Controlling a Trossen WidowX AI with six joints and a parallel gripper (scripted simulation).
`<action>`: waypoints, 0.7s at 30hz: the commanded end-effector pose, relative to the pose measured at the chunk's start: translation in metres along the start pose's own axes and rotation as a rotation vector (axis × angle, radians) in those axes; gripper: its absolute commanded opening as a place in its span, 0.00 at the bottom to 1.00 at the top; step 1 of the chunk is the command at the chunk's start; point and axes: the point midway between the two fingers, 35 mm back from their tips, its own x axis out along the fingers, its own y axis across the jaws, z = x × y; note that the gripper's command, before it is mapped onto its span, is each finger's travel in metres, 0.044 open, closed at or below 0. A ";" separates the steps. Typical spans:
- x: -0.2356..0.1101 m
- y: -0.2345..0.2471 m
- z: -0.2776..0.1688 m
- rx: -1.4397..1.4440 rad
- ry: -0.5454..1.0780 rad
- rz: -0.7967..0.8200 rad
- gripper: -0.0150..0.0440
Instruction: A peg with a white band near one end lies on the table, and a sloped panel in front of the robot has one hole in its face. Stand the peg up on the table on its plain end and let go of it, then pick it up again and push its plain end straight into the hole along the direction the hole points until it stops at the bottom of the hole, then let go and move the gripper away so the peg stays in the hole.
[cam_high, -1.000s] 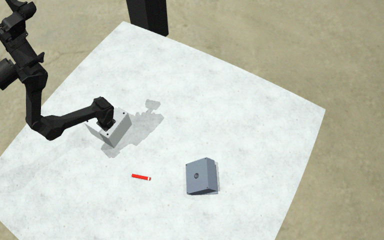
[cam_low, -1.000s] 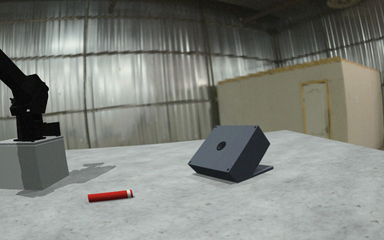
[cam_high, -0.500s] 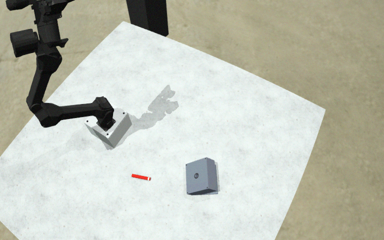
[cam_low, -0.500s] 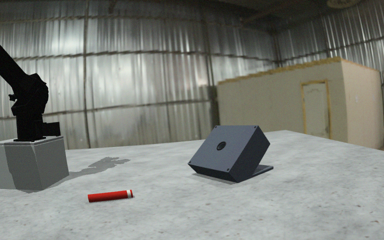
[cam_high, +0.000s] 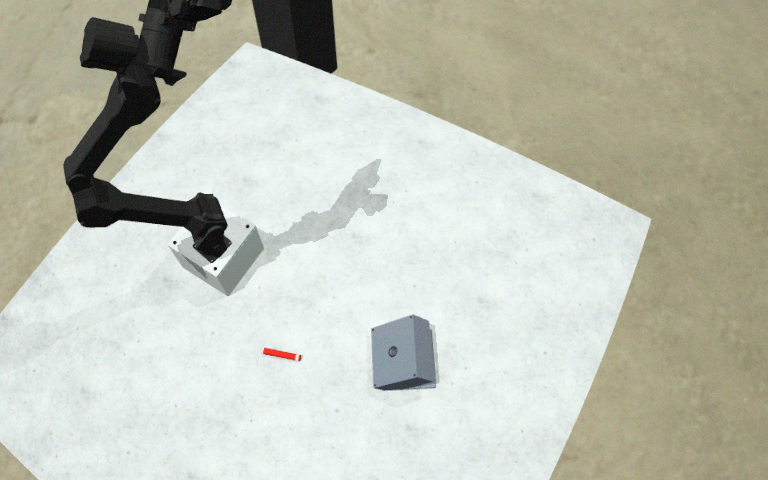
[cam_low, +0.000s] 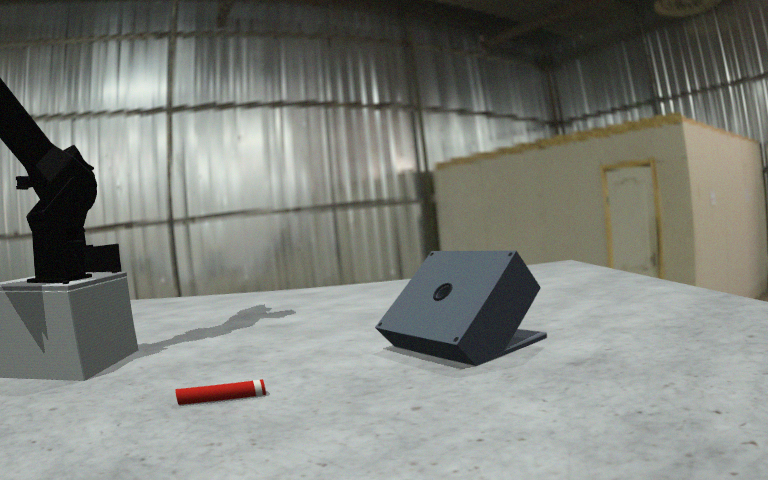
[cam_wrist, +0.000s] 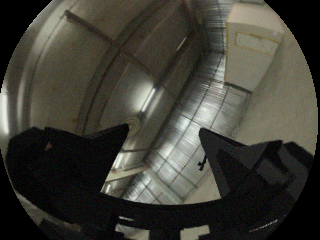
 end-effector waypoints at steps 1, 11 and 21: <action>0.004 -0.037 0.030 0.048 -0.101 -0.093 1.00; -0.007 -0.108 0.096 0.140 -0.328 -0.267 1.00; -0.047 -0.175 0.164 0.250 -0.596 -0.421 1.00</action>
